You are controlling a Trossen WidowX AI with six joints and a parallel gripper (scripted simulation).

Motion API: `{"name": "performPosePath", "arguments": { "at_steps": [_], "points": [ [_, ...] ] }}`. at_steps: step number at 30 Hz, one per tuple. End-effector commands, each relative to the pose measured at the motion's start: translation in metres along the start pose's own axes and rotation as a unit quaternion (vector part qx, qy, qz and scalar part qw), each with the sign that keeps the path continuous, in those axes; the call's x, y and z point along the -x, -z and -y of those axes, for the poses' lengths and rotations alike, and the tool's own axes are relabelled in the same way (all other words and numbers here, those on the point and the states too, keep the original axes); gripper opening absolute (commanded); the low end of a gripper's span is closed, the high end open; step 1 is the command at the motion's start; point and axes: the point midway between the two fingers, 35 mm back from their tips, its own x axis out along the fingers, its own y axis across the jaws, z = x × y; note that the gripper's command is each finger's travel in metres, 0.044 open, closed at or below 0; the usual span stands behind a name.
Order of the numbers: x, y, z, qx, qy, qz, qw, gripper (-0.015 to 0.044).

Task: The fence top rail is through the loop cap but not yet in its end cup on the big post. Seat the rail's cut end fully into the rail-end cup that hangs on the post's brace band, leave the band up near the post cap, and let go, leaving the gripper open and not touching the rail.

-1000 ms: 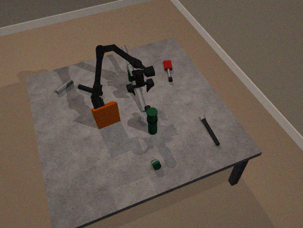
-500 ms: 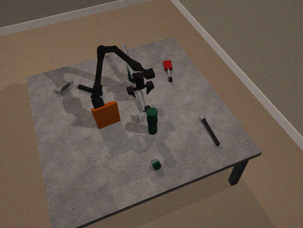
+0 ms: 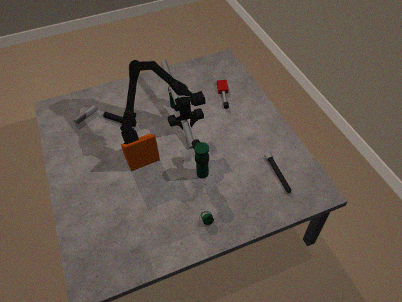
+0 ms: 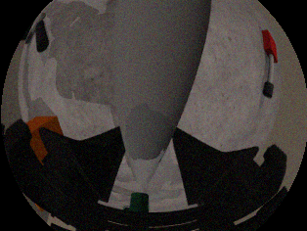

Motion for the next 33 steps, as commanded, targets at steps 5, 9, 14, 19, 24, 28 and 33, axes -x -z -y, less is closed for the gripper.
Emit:
{"name": "performPosePath", "arguments": {
  "at_steps": [5, 9, 14, 19, 24, 28, 33],
  "points": [
    [0.0, -0.001, 0.001, 0.0, 0.001, 0.002, 1.0, 0.0163],
    [0.0, -0.001, 0.001, 0.0, 0.001, 0.002, 1.0, 0.0137],
    [0.004, 0.0, 0.0, 0.0, 0.001, 0.002, 1.0, 0.0025],
    [0.014, 0.006, 0.001, -0.002, 0.003, -0.021, 1.0, 0.0],
    [0.04, 0.023, -0.001, -0.009, 0.004, -0.084, 0.996, 0.0],
    [0.065, 0.037, -0.005, -0.015, 0.001, -0.137, 0.99, 0.0],
    [0.075, 0.042, -0.008, -0.017, -0.002, -0.156, 0.988, 0.0]
  ]
}}
